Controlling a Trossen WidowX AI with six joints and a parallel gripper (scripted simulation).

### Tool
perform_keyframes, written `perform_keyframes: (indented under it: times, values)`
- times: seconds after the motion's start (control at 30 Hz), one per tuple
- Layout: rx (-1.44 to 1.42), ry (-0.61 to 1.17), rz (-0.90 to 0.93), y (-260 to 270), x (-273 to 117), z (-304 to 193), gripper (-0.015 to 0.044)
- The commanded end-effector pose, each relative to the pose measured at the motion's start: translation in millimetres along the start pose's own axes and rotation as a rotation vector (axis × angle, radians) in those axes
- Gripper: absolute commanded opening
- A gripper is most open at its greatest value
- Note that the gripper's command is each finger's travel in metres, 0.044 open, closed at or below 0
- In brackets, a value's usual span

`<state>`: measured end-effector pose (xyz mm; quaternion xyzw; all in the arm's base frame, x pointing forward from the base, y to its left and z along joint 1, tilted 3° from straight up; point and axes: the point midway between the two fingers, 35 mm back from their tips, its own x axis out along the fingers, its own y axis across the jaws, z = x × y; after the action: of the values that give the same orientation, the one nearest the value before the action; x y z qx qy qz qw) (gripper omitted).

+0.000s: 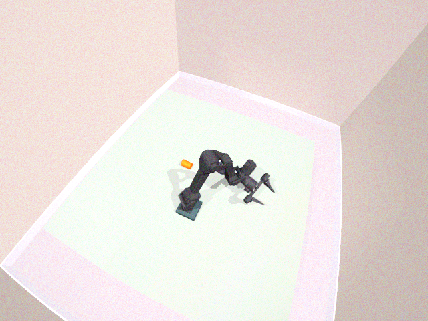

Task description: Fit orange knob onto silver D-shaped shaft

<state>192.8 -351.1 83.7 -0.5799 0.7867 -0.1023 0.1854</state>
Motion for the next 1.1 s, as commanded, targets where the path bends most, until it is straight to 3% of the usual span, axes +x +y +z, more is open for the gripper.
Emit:
perform_keyframes:
  times: [0.0, 0.17, 0.47, 1.07]
  values:
    - [0.010, -0.004, -0.004, -0.9, -0.7, 0.2, 0.0426]
    - [0.207, -0.107, -0.080, -27.1, -19.9, 12.7, 0.0440]
    - [0.734, -0.501, -0.123, -93.0, -101.9, 51.5, 0.0440]
    - [1.233, -0.945, 0.217, -114.7, -233.7, 72.2, 0.0440]
